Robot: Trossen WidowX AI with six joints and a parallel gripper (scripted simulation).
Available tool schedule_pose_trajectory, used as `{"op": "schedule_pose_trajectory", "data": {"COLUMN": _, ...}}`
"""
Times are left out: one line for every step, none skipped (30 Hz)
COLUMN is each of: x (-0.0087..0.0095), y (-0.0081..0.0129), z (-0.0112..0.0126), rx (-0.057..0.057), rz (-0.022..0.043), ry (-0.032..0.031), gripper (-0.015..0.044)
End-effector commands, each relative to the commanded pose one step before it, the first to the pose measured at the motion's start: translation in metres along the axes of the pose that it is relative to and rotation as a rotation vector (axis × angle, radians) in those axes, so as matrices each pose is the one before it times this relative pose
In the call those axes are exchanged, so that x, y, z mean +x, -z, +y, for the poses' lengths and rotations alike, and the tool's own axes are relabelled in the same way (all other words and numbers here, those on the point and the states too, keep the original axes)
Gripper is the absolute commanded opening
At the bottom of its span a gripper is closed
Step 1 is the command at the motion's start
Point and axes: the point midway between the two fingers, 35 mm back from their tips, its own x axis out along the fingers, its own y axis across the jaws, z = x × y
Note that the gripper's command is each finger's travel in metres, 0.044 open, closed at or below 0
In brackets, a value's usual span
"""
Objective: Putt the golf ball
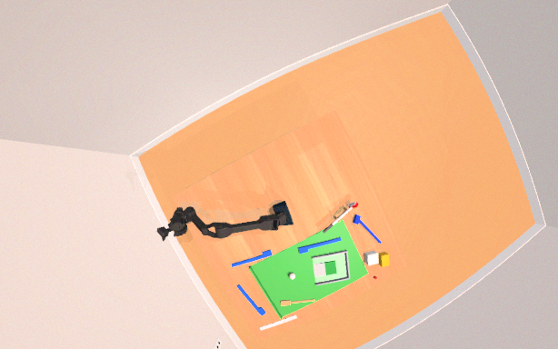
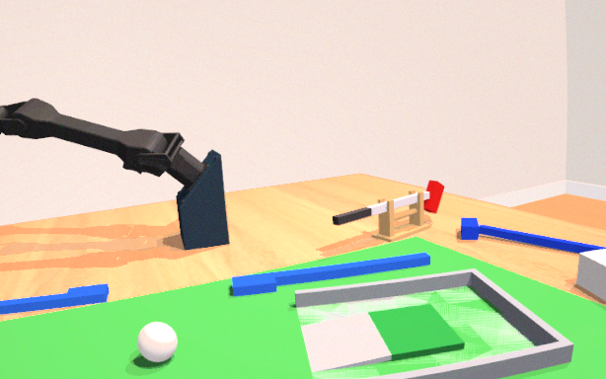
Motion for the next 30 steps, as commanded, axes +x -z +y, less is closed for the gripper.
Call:
{"op": "schedule_pose_trajectory", "data": {"x": 0.00069, "y": -0.00032, "z": 0.00033, "rx": 0.0018, "rz": -0.00074, "ry": 0.00080, "gripper": 0.0426}}
{"op": "schedule_pose_trajectory", "data": {"x": 0.00207, "y": -0.00097, "z": 0.00100, "rx": 0.0055, "rz": -0.00223, "ry": 0.00239, "gripper": 0.0440}}
{"op": "schedule_pose_trajectory", "data": {"x": 0.00345, "y": -0.00163, "z": 0.00168, "rx": 0.0092, "rz": -0.00370, "ry": 0.00392, "gripper": 0.0440}}
{"op": "schedule_pose_trajectory", "data": {"x": 0.00482, "y": -0.00230, "z": 0.00240, "rx": 0.0128, "rz": -0.00516, "ry": 0.00534, "gripper": 0.0440}}
{"op": "schedule_pose_trajectory", "data": {"x": 0.00617, "y": -0.00300, "z": 0.00315, "rx": 0.0165, "rz": -0.00659, "ry": 0.00660, "gripper": 0.0440}}
{"op": "schedule_pose_trajectory", "data": {"x": 0.00752, "y": -0.00373, "z": 0.00395, "rx": 0.0203, "rz": -0.00798, "ry": 0.00767, "gripper": 0.0440}}
{"op": "schedule_pose_trajectory", "data": {"x": 0.00817, "y": -0.00413, "z": 0.00445, "rx": 0.0222, "rz": -0.00863, "ry": 0.00788, "gripper": 0.0440}}
{"op": "schedule_pose_trajectory", "data": {"x": 0.00816, "y": -0.00420, "z": 0.00462, "rx": 0.0223, "rz": -0.00857, "ry": 0.00738, "gripper": 0.0440}}
{"op": "schedule_pose_trajectory", "data": {"x": 0.00812, "y": -0.00426, "z": 0.00477, "rx": 0.0223, "rz": -0.00848, "ry": 0.00685, "gripper": 0.0440}}
{"op": "schedule_pose_trajectory", "data": {"x": 0.00808, "y": -0.00432, "z": 0.00493, "rx": 0.0223, "rz": -0.00838, "ry": 0.00632, "gripper": 0.0440}}
{"op": "schedule_pose_trajectory", "data": {"x": 0.00805, "y": -0.00439, "z": 0.00509, "rx": 0.0224, "rz": -0.00831, "ry": 0.00580, "gripper": 0.0440}}
{"op": "schedule_pose_trajectory", "data": {"x": 0.00801, "y": -0.00445, "z": 0.00524, "rx": 0.0224, "rz": -0.00822, "ry": 0.00527, "gripper": 0.0440}}
{"op": "schedule_pose_trajectory", "data": {"x": 0.00797, "y": -0.00451, "z": 0.00539, "rx": 0.0224, "rz": -0.00812, "ry": 0.00473, "gripper": 0.0440}}
{"op": "schedule_pose_trajectory", "data": {"x": 0.00792, "y": -0.00457, "z": 0.00555, "rx": 0.0224, "rz": -0.00803, "ry": 0.00419, "gripper": 0.0440}}
{"op": "schedule_pose_trajectory", "data": {"x": 0.00788, "y": -0.00463, "z": 0.00570, "rx": 0.0224, "rz": -0.00793, "ry": 0.00365, "gripper": 0.0440}}
{"op": "schedule_pose_trajectory", "data": {"x": 0.00783, "y": -0.00469, "z": 0.00585, "rx": 0.0224, "rz": -0.00784, "ry": 0.00311, "gripper": 0.0440}}
{"op": "schedule_pose_trajectory", "data": {"x": 0.00778, "y": -0.00476, "z": 0.00600, "rx": 0.0223, "rz": -0.00775, "ry": 0.00257, "gripper": 0.0440}}
{"op": "schedule_pose_trajectory", "data": {"x": 0.00773, "y": -0.00482, "z": 0.00614, "rx": 0.0223, "rz": -0.00765, "ry": 0.00203, "gripper": 0.0440}}
{"op": "schedule_pose_trajectory", "data": {"x": 0.00768, "y": -0.00488, "z": 0.00629, "rx": 0.0222, "rz": -0.00756, "ry": 0.00148, "gripper": 0.0440}}
{"op": "schedule_pose_trajectory", "data": {"x": 0.00763, "y": -0.00494, "z": 0.00644, "rx": 0.0221, "rz": -0.00746, "ry": 0.00094, "gripper": 0.0440}}
{"op": "schedule_pose_trajectory", "data": {"x": 0.00659, "y": -0.00162, "z": 0.00983, "rx": 0.0320, "rz": -0.00043, "ry": -0.00382, "gripper": 0.0440}}
{"op": "schedule_pose_trajectory", "data": {"x": 0.00687, "y": -0.00172, "z": 0.01045, "rx": 0.0330, "rz": -0.00032, "ry": -0.00489, "gripper": 0.0440}}
{"op": "schedule_pose_trajectory", "data": {"x": 0.00688, "y": -0.00175, "z": 0.01067, "rx": 0.0327, "rz": -0.00019, "ry": -0.00581, "gripper": 0.0440}}
{"op": "schedule_pose_trajectory", "data": {"x": 0.00642, "y": -0.00565, "z": 0.00796, "rx": 0.0428, "rz": -0.01226, "ry": -0.01159, "gripper": 0.0440}}
{"op": "schedule_pose_trajectory", "data": {"x": 0.00641, "y": -0.00577, "z": 0.00793, "rx": 0.0434, "rz": -0.01297, "ry": -0.01250, "gripper": 0.0440}}
{"op": "schedule_pose_trajectory", "data": {"x": 0.00644, "y": -0.00561, "z": 0.00809, "rx": 0.0432, "rz": -0.01283, "ry": -0.01305, "gripper": 0.0440}}
{"op": "schedule_pose_trajectory", "data": {"x": 0.00725, "y": -0.00428, "z": 0.00904, "rx": 0.0320, "rz": -0.00532, "ry": -0.00773, "gripper": 0.0440}}
{"op": "schedule_pose_trajectory", "data": {"x": 0.00728, "y": -0.00414, "z": 0.00931, "rx": 0.0307, "rz": -0.00445, "ry": -0.00790, "gripper": 0.0440}}
{"op": "schedule_pose_trajectory", "data": {"x": 0.00723, "y": -0.00413, "z": 0.00950, "rx": 0.0304, "rz": -0.00425, "ry": -0.00863, "gripper": 0.0440}}
{"op": "schedule_pose_trajectory", "data": {"x": 0.00717, "y": -0.00412, "z": 0.00970, "rx": 0.0301, "rz": -0.00405, "ry": -0.00935, "gripper": 0.0440}}
